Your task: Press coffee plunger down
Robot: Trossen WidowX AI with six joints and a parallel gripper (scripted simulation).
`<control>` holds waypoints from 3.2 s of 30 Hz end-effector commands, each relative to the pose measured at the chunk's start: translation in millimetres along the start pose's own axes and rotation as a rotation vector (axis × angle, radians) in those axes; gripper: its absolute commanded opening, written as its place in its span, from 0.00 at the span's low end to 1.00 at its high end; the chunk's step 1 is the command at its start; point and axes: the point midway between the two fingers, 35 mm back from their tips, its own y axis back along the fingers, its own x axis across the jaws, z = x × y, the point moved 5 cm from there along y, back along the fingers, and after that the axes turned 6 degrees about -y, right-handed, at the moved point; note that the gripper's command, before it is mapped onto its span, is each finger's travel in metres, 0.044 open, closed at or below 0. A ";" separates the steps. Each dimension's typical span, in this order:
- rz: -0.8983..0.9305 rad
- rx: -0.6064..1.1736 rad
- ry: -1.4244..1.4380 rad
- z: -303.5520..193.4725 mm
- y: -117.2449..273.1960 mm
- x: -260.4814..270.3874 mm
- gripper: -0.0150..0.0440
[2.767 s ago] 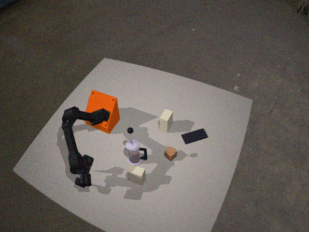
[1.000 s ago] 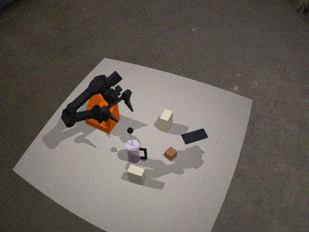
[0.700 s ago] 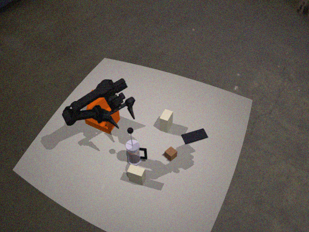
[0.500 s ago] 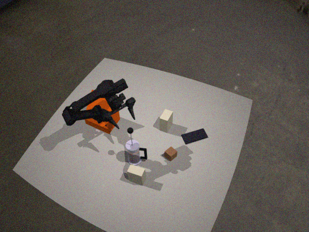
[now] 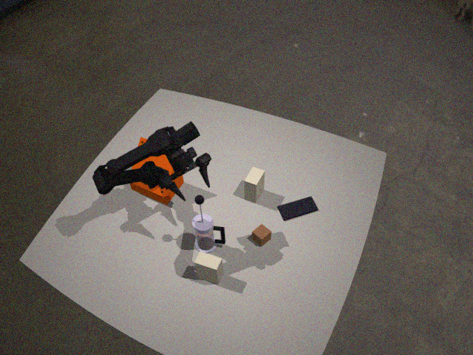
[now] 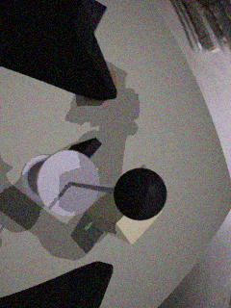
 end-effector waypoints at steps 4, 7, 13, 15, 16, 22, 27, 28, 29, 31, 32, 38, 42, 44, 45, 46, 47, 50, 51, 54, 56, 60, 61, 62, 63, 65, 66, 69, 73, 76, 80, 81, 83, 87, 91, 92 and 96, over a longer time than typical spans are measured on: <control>0.000 0.014 -0.002 -3.1 -4.2 -0.3 1.00; -0.002 0.020 -0.001 -4.0 -7.0 0.6 1.00; 0.001 0.024 -0.014 -2.9 -12.5 1.5 1.00; 0.003 0.024 -0.014 -2.5 -14.5 2.0 1.00; 0.001 0.025 -0.008 -2.3 -15.8 2.1 1.00; 0.001 0.027 0.008 1.3 -21.3 1.6 1.00; 0.008 0.025 0.008 2.9 -23.9 1.2 1.00; 0.010 0.021 0.011 3.4 -24.1 1.2 1.00; 0.013 0.017 0.012 4.4 -24.5 1.1 1.00; 0.014 0.007 0.022 5.5 -25.0 1.0 1.00; 0.015 0.001 0.027 6.1 -25.1 0.9 1.00; 0.014 -0.033 0.057 10.1 -25.3 -1.7 1.00; 0.009 -0.055 0.076 12.6 -25.2 -5.0 1.00; 0.008 -0.058 0.079 13.0 -25.1 -5.6 1.00; 0.008 -0.058 0.079 13.0 -25.1 -5.6 0.96; 0.008 -0.058 0.079 13.0 -25.1 -5.6 0.91; 0.008 -0.058 0.079 13.0 -25.1 -5.6 0.87; 0.008 -0.058 0.079 13.0 -25.1 -5.6 0.73; 0.008 -0.058 0.079 13.0 -25.1 -5.6 0.69; 0.008 -0.058 0.079 13.0 -25.1 -5.6 0.56; 0.008 -0.058 0.079 13.0 -25.1 -5.6 0.50; 0.008 -0.058 0.079 13.0 -25.1 -5.6 0.47; 0.008 -0.058 0.079 13.0 -25.1 -5.6 0.47; 0.008 -0.058 0.079 13.0 -25.1 -5.6 0.47; 0.008 -0.058 0.079 13.0 -25.1 -5.6 0.47; 0.008 -0.058 0.079 13.0 -25.1 -5.6 0.47; 0.008 -0.058 0.079 12.8 -25.3 -5.6 0.47; 0.008 -0.056 0.079 11.0 -26.8 -5.3 0.47; 0.010 -0.052 0.078 6.6 -30.7 -4.6 0.47; 0.011 -0.049 0.077 3.0 -33.8 -4.2 0.47; 0.012 -0.045 0.077 -1.9 -38.1 -3.7 0.47; 0.013 -0.044 0.076 -3.1 -39.1 -3.6 0.47; 0.013 -0.043 0.076 -5.5 -41.2 -3.4 0.47; 0.015 -0.040 0.075 -10.5 -45.5 -3.2 0.47; 0.016 -0.038 0.075 -15.4 -49.7 -3.1 0.47; 0.016 -0.038 0.075 -16.7 -50.8 -3.1 0.47; 0.017 -0.037 0.074 -21.7 -55.1 -3.3 0.47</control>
